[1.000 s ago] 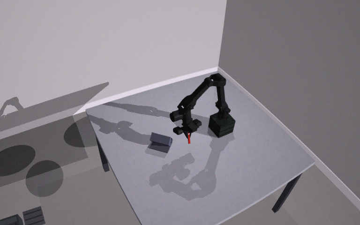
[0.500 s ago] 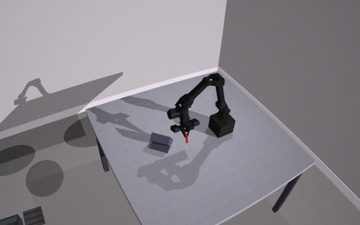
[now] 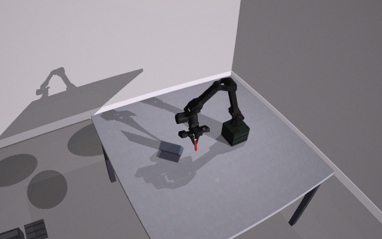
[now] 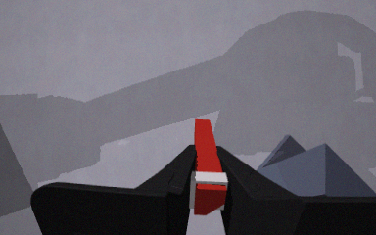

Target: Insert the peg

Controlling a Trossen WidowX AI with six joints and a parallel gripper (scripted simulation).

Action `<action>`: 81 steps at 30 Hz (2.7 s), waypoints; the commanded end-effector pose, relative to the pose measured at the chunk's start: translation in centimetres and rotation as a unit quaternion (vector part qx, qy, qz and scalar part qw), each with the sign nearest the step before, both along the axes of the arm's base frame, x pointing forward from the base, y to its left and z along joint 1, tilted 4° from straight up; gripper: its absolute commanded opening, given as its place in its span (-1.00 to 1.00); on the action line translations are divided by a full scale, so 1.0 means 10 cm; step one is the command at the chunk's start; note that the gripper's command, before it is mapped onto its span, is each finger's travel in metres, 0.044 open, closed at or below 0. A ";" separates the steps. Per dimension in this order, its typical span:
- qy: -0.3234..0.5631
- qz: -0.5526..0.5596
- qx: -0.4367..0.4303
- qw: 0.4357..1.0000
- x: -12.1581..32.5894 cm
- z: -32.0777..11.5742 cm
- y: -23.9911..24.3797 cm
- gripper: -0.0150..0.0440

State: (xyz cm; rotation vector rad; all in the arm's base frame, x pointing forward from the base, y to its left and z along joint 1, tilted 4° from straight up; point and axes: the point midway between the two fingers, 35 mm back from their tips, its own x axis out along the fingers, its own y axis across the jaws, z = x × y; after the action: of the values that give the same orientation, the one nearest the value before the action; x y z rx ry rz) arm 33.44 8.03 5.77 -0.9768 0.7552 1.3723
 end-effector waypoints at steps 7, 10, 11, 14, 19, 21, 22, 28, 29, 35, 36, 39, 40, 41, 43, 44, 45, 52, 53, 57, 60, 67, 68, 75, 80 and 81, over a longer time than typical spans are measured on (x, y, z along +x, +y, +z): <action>0.000 -0.028 0.023 0.999 0.07 0.01 -0.11 -0.49; 0.001 -0.036 0.030 0.999 0.09 0.01 -0.14 -0.49; 0.001 -0.039 0.032 0.999 0.10 0.01 -0.16 -0.49; 0.001 -0.046 0.038 0.998 0.11 0.01 -0.19 -0.49; 0.001 -0.060 0.049 0.997 0.14 0.01 -0.25 -0.49; 0.001 -0.065 0.053 0.997 0.15 0.01 -0.28 -0.49; 0.001 -0.067 0.055 0.996 0.16 0.01 -0.29 -0.49; 0.001 -0.083 0.068 0.994 0.19 0.01 -0.36 -0.49; 0.001 -0.086 0.070 0.994 0.19 0.01 -0.38 -0.49; 0.000 -0.101 0.082 0.991 0.22 0.02 -0.45 -0.49; 0.000 -0.104 0.084 0.991 0.23 0.02 -0.47 -0.49; 0.000 -0.111 0.091 0.990 0.24 0.02 -0.51 -0.49; -0.001 -0.114 0.093 0.989 0.24 0.02 -0.52 -0.49; -0.001 -0.116 0.095 0.989 0.25 0.02 -0.53 -0.49; -0.001 -0.122 0.099 0.988 0.26 0.02 -0.56 -0.49; -0.001 -0.124 0.101 0.987 0.26 0.03 -0.57 -0.49; -0.002 -0.127 0.103 0.987 0.27 0.03 -0.59 -0.49; -0.003 -0.144 0.118 0.982 0.29 0.03 -0.68 -0.49; -0.004 -0.147 0.120 0.982 0.30 0.03 -0.70 -0.49; -0.005 -0.157 0.129 0.979 0.31 0.04 -0.75 -0.49; -0.006 -0.164 0.135 0.977 0.32 0.04 -0.80 -0.49; -0.008 -0.181 0.149 0.972 0.34 0.05 -0.90 -0.49; -0.009 -0.184 0.152 0.971 0.34 0.05 -0.91 -0.49; -0.012 -0.201 0.166 0.965 0.36 0.06 -1.02 -0.49; -0.015 -0.213 0.176 0.961 0.37 0.07 -1.09 -0.49; -0.015 -0.215 0.178 0.960 0.37 0.07 -1.11 -0.49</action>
State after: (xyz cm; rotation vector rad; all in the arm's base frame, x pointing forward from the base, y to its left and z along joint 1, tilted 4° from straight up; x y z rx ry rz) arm 36.99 -2.57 6.34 -0.5256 0.6342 1.0728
